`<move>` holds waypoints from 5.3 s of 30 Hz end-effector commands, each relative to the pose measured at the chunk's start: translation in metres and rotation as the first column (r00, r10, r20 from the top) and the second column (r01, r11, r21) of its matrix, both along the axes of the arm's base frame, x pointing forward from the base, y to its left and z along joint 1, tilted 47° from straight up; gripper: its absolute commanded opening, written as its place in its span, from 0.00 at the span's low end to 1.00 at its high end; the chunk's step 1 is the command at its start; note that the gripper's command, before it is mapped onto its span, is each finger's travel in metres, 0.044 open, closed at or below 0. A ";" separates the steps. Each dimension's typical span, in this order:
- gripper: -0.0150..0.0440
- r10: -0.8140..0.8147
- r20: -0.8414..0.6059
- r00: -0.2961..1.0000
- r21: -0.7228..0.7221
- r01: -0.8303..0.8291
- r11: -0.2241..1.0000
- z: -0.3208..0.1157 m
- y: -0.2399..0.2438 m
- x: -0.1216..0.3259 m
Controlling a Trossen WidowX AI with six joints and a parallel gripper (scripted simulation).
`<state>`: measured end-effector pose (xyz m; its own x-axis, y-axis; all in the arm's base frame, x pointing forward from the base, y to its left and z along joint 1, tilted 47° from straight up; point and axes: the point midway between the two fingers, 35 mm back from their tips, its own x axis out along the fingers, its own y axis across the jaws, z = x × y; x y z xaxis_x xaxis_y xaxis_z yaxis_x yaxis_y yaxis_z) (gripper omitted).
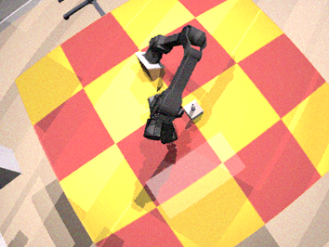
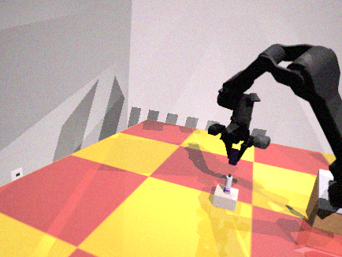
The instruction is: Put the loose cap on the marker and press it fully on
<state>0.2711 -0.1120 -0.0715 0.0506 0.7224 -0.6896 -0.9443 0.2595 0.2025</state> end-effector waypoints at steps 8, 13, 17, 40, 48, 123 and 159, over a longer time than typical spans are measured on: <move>0.25 -0.001 -0.002 1.000 0.001 0.001 1.000 0.038 0.014 0.007; 0.25 -0.001 -0.002 1.000 0.002 0.001 1.000 0.054 0.021 0.008; 0.25 -0.001 -0.002 1.000 0.003 0.002 1.000 0.068 0.027 0.009; 0.25 0.000 -0.003 1.000 0.009 0.000 1.000 0.128 0.060 0.004; 0.25 0.000 -0.003 1.000 0.009 0.000 1.000 0.124 0.065 0.004; 1.00 0.003 -0.004 1.000 0.006 -0.003 1.000 0.140 0.047 0.003; 0.25 -0.632 -0.728 0.265 -0.314 0.691 0.651 0.131 0.056 0.003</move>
<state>0.2736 -0.0581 0.0609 0.0469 0.7270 -0.6850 0.0577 0.6826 0.7285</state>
